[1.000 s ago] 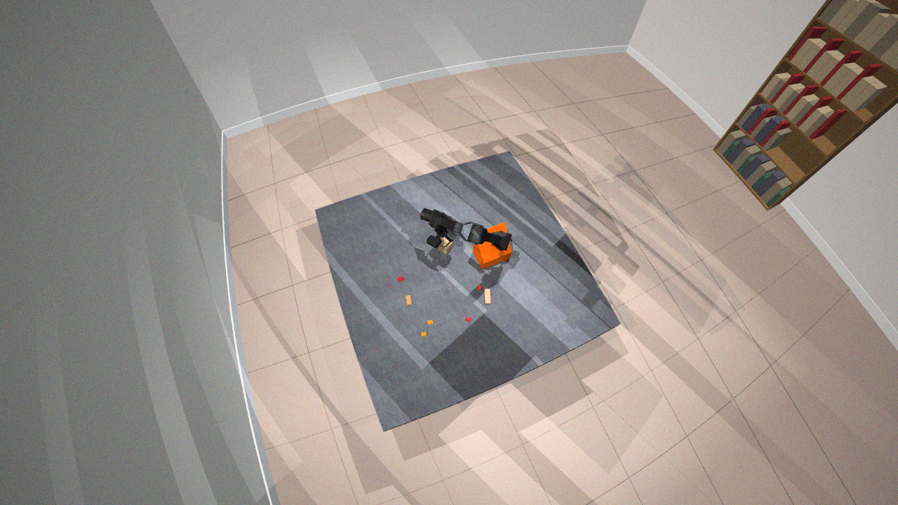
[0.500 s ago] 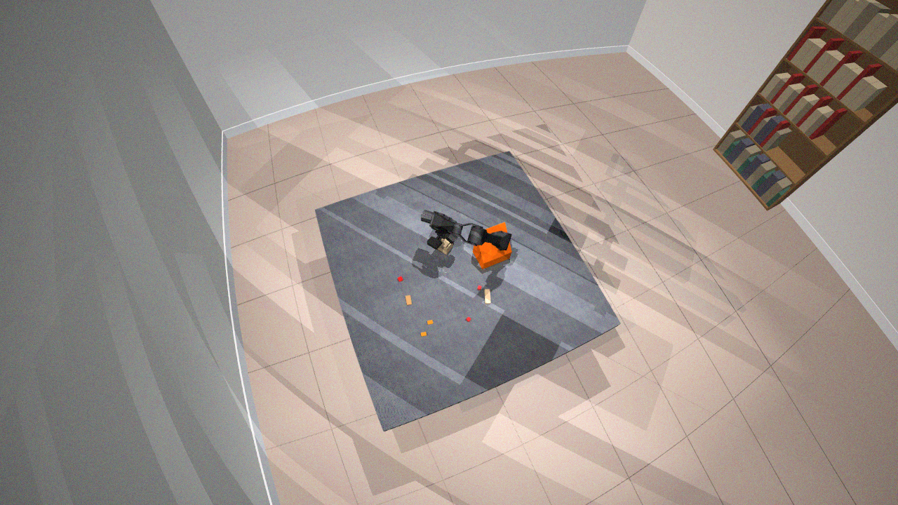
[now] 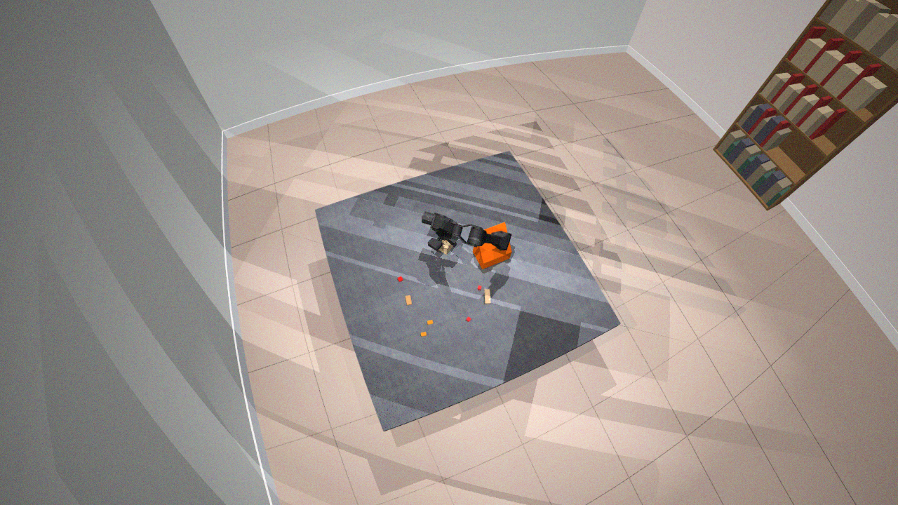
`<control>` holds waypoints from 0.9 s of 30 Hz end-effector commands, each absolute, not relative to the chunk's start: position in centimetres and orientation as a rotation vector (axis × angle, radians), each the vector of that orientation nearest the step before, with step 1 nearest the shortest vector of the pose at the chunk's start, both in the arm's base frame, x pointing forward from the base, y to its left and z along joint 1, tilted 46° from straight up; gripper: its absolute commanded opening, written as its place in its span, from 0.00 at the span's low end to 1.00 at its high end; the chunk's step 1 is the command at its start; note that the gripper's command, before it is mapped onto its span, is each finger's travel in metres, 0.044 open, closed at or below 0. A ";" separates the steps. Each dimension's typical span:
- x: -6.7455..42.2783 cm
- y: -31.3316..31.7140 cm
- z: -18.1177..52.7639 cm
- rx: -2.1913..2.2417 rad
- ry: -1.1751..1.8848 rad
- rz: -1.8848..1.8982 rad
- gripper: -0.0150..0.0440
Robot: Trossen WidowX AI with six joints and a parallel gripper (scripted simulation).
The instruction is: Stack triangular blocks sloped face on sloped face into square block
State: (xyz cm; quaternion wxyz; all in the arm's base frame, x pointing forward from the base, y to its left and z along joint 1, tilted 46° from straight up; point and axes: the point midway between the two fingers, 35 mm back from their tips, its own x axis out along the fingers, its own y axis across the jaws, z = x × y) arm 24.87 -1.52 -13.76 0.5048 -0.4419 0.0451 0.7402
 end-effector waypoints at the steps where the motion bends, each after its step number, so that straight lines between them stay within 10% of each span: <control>1: 24.9 -1.4 -13.7 -1.065 0.108 1.781 0.25; 27: 24.8 -1.3 -13.9 -1.054 0.109 1.781 0.25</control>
